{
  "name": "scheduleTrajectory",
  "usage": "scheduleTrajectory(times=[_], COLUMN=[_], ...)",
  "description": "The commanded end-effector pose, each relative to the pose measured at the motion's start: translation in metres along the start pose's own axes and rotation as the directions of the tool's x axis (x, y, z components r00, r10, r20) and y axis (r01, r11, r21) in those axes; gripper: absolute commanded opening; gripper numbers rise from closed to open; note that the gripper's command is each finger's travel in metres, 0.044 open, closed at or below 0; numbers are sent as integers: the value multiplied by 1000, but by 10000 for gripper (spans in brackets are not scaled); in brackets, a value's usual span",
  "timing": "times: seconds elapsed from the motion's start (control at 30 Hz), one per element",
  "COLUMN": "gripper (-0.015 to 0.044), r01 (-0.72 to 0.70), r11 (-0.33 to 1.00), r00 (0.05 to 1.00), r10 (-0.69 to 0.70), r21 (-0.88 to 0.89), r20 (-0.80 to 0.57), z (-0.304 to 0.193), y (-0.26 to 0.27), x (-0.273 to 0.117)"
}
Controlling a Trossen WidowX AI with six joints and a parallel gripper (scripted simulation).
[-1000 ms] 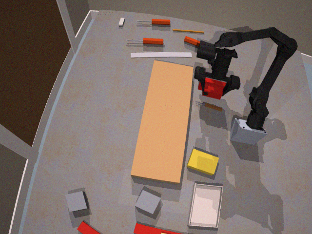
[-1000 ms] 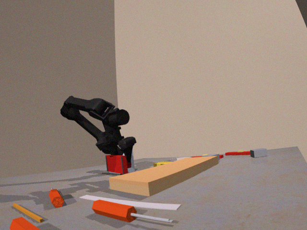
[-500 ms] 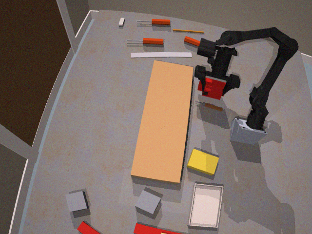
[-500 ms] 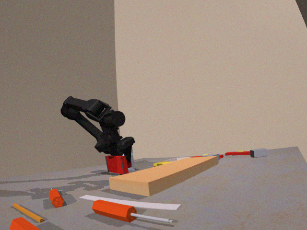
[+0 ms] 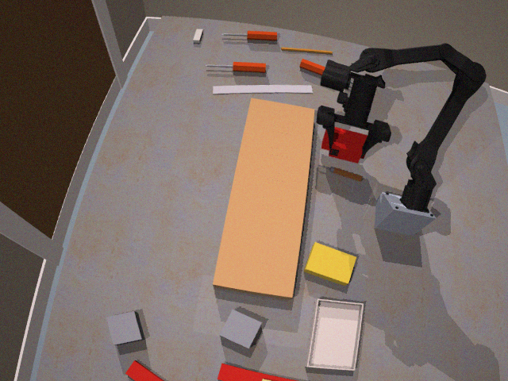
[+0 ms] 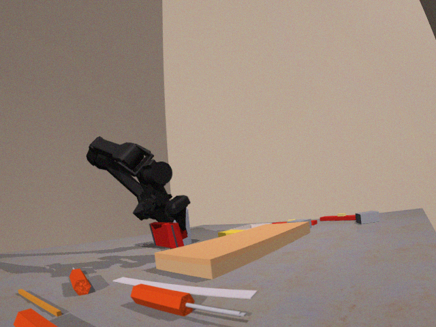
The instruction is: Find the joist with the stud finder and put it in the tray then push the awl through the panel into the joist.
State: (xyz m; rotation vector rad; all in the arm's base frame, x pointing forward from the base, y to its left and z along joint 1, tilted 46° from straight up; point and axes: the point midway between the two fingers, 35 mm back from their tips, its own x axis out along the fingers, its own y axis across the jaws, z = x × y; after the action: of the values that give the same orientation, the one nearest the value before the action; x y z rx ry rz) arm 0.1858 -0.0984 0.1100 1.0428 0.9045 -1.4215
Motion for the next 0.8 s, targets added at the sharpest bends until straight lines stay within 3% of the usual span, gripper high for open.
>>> scheduleTrajectory(times=[0.0, 0.77], gripper=[0, 0], r01=[-5, -6], r11=[1000, 1000], r00=[999, 988], r10=[5, 5], r21=[-4, -7], r20=[-36, -155], z=[0, 3], y=[1, 1], x=[-1, -1])
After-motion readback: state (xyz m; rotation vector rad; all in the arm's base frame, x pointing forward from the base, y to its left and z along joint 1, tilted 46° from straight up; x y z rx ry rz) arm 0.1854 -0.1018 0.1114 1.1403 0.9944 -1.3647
